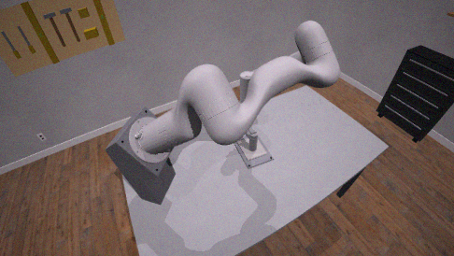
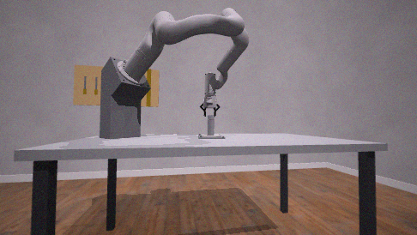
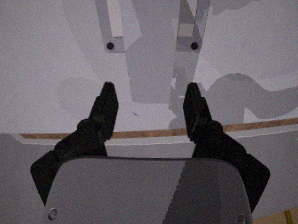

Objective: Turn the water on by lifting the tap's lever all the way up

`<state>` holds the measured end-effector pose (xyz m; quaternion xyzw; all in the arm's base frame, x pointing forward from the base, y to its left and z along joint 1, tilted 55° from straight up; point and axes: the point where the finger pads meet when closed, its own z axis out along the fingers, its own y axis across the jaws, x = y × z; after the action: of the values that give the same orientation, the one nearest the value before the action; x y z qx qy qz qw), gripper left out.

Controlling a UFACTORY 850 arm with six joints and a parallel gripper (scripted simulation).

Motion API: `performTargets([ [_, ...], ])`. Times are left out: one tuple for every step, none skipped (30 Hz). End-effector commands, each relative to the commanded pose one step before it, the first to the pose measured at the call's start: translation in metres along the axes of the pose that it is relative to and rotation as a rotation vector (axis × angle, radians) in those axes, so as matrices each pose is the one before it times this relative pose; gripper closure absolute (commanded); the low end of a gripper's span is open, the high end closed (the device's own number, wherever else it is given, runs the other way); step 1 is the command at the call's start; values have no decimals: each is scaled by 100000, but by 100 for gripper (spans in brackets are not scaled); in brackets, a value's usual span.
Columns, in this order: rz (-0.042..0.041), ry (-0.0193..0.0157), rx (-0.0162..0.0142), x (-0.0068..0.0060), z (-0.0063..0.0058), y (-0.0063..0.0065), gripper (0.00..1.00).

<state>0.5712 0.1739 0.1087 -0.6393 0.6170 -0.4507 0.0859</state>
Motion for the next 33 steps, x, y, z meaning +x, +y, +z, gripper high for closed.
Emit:
performTargets([
  [15,-73,91,-40,509,-48,27],
  [0,0,0,0,103,0,27],
  [0,0,0,0,100,0,27],
  [0,0,0,0,96,0,27],
  [0,0,0,0,91,0,27],
  [0,0,0,0,87,0,27],
  [0,0,0,0,81,0,27],
  [0,0,0,0,76,0,27],
  [0,0,0,0,71,0,27],
  [0,0,0,0,65,0,27],
  [0,0,0,0,59,0,27],
  [0,0,0,0,52,0,27],
  [0,0,0,0,0,0,27],
  [0,0,0,0,0,0,27],
  [0,0,0,0,46,0,27],
  [0,0,0,0,40,0,27],
  [0,0,0,0,34,0,27],
  [0,0,0,0,29,0,27],
  [0,0,0,0,23,0,27],
  [0,0,0,0,18,0,27],
  [0,0,0,0,13,0,27],
  [0,0,0,0,9,0,27],
  [0,0,0,0,6,0,27],
  [0,0,0,0,3,0,27],
  [0,0,0,0,1,0,27],
  [0,0,0,0,0,0,27],
  [0,0,0,0,0,0,27],
  [0,0,0,0,0,0,27],
  [0,0,0,0,0,0,27],
  [0,0,0,0,0,0,27],
  [0,0,0,0,0,0,27],
  [0,0,0,0,0,0,27],
  [0,0,0,0,0,0,27],
])
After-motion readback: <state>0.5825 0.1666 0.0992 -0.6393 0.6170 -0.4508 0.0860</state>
